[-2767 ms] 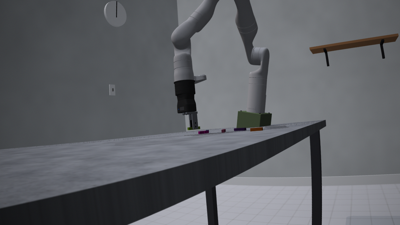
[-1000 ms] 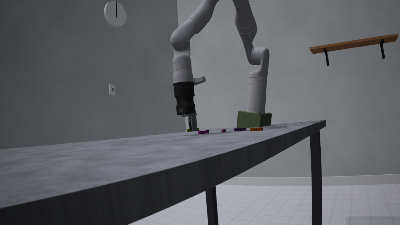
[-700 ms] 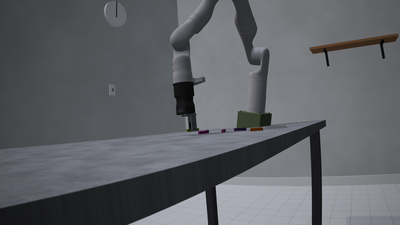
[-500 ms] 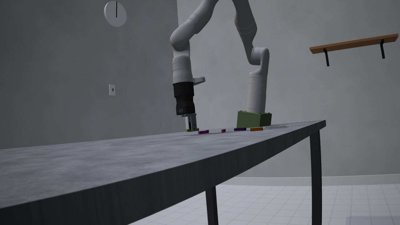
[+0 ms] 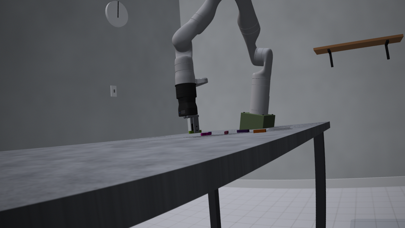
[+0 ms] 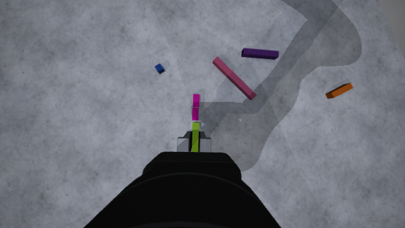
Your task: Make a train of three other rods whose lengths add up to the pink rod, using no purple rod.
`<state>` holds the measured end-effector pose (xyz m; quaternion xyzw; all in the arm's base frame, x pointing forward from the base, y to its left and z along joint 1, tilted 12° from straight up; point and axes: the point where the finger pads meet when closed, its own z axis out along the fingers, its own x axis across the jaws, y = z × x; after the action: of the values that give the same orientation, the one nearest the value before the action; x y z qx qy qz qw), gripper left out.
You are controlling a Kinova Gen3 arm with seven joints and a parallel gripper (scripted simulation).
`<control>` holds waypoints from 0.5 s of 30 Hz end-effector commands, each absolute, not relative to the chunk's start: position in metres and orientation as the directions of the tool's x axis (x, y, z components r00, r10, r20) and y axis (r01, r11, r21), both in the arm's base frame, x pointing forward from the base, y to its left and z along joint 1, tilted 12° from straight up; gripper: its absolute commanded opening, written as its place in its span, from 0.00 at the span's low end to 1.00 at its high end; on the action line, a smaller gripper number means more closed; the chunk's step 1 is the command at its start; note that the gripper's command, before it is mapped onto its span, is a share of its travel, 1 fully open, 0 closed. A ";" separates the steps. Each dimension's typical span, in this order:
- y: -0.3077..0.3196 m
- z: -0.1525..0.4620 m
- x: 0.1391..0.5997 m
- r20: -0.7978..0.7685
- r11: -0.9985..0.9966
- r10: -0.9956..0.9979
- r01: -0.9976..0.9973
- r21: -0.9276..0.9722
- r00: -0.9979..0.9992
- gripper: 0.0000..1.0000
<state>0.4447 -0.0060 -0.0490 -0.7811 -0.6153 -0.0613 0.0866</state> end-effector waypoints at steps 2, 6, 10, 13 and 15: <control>-0.008 -0.049 0.445 0.201 -0.213 0.955 0.976 -0.055 0.220 0.24; -0.008 -0.050 0.443 0.201 -0.211 0.955 0.976 -0.056 0.218 0.24; -0.008 -0.050 0.443 0.201 -0.210 0.955 0.976 -0.056 0.217 0.24; -0.008 -0.050 0.443 0.201 -0.209 0.955 0.976 -0.056 0.216 0.24; -0.008 -0.050 0.443 0.201 -0.209 0.955 0.976 -0.056 0.216 0.24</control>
<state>0.4441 -0.0056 -0.0492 -0.7789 -0.6180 -0.0615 0.0871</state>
